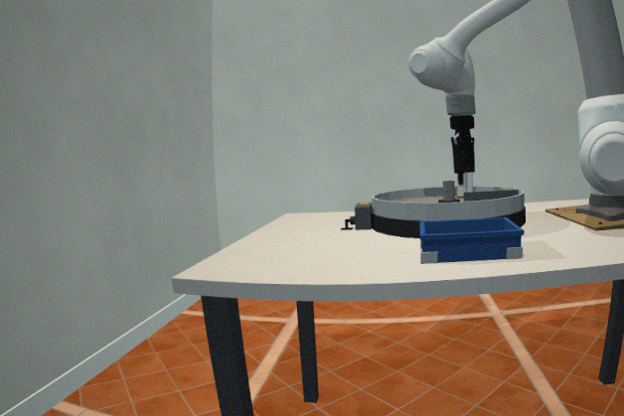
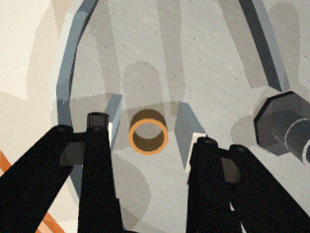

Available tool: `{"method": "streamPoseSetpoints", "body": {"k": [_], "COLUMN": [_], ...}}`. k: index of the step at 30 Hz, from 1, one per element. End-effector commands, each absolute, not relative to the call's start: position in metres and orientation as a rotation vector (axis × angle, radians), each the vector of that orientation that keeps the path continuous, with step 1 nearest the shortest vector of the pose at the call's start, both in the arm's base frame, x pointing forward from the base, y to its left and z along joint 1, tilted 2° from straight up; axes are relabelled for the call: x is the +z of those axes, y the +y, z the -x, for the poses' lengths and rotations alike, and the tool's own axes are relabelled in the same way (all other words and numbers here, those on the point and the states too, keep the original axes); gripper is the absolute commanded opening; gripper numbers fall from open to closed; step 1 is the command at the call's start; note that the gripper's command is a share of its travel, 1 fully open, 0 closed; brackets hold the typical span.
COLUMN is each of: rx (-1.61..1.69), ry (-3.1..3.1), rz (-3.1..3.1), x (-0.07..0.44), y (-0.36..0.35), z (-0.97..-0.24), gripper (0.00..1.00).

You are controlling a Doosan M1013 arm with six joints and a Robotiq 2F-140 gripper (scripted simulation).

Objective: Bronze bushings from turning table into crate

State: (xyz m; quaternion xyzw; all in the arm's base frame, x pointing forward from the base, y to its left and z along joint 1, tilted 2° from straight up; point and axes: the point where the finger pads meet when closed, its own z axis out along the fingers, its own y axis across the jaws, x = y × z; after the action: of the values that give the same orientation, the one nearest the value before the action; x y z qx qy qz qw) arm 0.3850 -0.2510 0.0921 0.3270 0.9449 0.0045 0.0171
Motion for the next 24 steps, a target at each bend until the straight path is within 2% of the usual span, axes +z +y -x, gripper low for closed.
{"method": "streamPoseSetpoints", "body": {"k": [1, 11, 12, 24], "rx": [0.014, 0.014, 0.014, 0.014], "ry": [2.936, 2.936, 2.936, 2.936], "rz": [-1.016, -1.016, -1.016, -1.016], "x": [0.0921, 0.0921, 0.0921, 0.0921], "y": [-0.251, -0.251, -0.251, -0.251], "z": [-0.385, -0.385, -0.385, -0.385], "gripper": [0.32, 0.32, 0.0, 0.0]}}
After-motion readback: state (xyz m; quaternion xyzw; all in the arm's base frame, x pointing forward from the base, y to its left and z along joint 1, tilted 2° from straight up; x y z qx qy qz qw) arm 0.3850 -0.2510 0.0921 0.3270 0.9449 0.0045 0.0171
